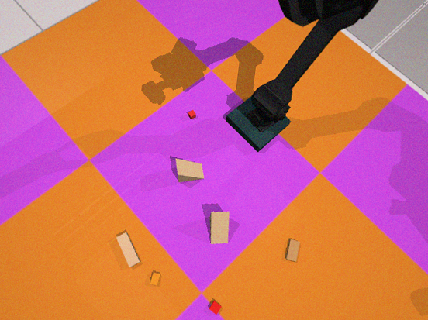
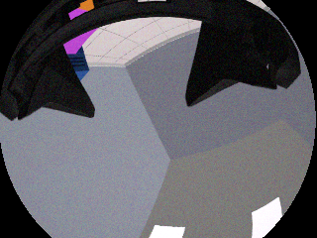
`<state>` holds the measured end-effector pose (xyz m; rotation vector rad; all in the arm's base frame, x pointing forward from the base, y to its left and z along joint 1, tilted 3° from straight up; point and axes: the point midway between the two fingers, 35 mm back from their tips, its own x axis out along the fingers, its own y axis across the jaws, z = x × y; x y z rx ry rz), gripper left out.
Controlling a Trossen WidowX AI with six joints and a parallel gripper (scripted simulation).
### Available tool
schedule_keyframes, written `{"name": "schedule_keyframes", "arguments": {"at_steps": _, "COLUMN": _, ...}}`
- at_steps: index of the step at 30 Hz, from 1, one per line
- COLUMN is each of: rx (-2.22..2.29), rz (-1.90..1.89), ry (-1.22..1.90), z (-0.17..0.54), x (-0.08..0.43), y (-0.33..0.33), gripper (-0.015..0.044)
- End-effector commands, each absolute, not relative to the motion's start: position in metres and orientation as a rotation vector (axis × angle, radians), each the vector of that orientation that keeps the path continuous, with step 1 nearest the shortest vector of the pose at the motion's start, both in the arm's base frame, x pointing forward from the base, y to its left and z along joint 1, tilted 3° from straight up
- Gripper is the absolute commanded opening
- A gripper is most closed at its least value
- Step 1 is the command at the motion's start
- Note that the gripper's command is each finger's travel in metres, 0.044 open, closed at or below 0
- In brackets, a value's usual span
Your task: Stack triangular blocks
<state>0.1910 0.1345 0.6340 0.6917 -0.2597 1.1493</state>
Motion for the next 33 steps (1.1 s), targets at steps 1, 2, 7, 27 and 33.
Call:
{"name": "schedule_keyframes", "arguments": {"at_steps": 1, "rx": 0.686, "rz": 1.034, "ry": -0.158, "z": 0.599, "x": 0.241, "y": 0.145, "gripper": 0.044}}
{"name": "schedule_keyframes", "arguments": {"at_steps": 2, "rx": 0.677, "rz": 1.006, "ry": -0.131, "z": 0.589, "x": 0.252, "y": 0.147, "gripper": 0.044}}
{"name": "schedule_keyframes", "arguments": {"at_steps": 7, "rx": 0.593, "rz": 0.857, "ry": 0.047, "z": 0.525, "x": 0.309, "y": 0.163, "gripper": 0.044}}
{"name": "schedule_keyframes", "arguments": {"at_steps": 27, "rx": -0.228, "rz": 0.647, "ry": 0.966, "z": 0.21, "x": 0.341, "y": 0.186, "gripper": 0.044}}
{"name": "schedule_keyframes", "arguments": {"at_steps": 33, "rx": -0.587, "rz": 0.751, "ry": 1.284, "z": 0.139, "x": 0.294, "y": 0.167, "gripper": 0.044}}
